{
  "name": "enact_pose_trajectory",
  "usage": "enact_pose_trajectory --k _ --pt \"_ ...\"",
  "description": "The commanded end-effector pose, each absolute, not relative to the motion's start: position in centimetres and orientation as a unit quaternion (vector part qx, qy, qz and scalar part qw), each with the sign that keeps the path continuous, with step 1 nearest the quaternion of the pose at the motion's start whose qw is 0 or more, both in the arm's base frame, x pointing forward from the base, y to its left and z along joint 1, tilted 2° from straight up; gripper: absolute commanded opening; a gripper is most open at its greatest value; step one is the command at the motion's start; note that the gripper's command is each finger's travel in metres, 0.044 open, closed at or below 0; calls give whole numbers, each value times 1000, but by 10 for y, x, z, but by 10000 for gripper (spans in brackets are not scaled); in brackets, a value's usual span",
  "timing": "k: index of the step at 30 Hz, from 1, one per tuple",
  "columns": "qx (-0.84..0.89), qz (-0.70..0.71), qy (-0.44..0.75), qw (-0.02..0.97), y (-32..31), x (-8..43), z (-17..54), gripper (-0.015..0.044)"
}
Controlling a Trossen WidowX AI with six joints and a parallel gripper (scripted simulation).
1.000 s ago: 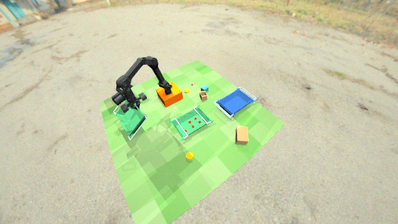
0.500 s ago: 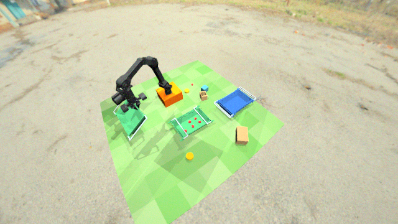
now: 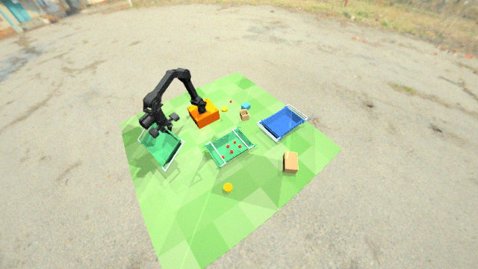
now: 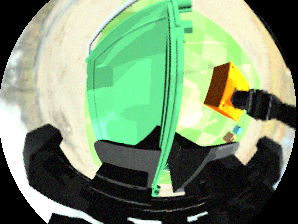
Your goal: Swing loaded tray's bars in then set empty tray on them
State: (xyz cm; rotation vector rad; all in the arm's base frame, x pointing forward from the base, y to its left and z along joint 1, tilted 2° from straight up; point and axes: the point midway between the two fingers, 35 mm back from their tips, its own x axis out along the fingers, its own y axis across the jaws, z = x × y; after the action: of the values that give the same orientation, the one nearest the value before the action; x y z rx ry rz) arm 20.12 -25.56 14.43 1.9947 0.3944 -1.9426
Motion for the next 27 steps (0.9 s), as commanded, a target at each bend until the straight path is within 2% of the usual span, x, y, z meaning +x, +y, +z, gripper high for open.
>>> enact_pose_trajectory --k 1,27 --pt "696 -675 154 193 -247 215 149 0" --pt "653 -633 276 313 -170 278 148 0"
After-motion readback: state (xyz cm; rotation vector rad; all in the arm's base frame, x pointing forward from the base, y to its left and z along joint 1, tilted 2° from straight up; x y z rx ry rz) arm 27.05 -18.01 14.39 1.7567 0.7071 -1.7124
